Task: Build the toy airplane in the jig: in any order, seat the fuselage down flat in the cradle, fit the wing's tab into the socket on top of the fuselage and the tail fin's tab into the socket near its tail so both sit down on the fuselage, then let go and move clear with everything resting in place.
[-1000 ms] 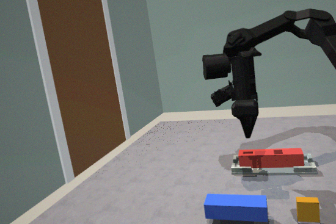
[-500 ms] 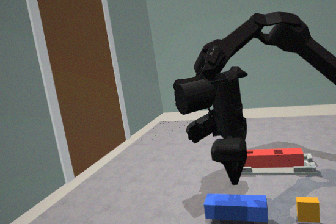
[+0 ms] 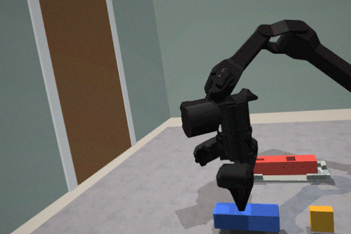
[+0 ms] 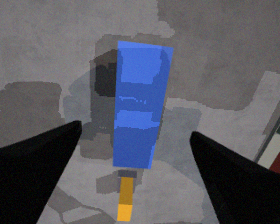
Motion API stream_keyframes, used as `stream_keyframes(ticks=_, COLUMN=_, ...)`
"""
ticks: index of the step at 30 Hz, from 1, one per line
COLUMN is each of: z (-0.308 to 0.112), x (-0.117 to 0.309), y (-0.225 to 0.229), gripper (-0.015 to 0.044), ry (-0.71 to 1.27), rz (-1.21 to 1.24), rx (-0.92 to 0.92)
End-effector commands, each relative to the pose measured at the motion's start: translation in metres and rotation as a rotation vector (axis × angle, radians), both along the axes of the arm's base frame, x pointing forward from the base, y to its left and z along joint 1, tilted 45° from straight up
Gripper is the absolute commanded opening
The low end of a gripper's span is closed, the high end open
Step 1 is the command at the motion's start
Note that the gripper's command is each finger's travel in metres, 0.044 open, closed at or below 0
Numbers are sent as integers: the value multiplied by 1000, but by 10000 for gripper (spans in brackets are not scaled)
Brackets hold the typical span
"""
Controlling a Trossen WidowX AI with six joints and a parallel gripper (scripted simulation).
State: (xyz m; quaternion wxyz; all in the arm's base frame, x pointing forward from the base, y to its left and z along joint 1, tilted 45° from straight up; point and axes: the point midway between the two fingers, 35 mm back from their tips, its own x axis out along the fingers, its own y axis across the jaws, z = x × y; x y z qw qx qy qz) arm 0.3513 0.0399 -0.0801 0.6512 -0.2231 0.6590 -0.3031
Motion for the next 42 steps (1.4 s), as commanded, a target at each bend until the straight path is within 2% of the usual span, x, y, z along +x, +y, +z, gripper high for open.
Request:
stream_keyframes(ticks=1, z=-7, x=-1, y=-7, gripper=440, ry=6, rz=8, rx=-4)
stream_keyframes(ticks=30, z=-37, x=-4, y=-36, gripper=440, ry=6, rz=8, rx=-7)
stream_keyframes(ticks=39, z=-37, x=-4, y=-36, gripper=204, ry=6, rz=8, rx=-7)
stream_keyframes(ticks=42, z=-37, x=-4, y=-36, gripper=184, ry=6, rz=8, rx=-7)
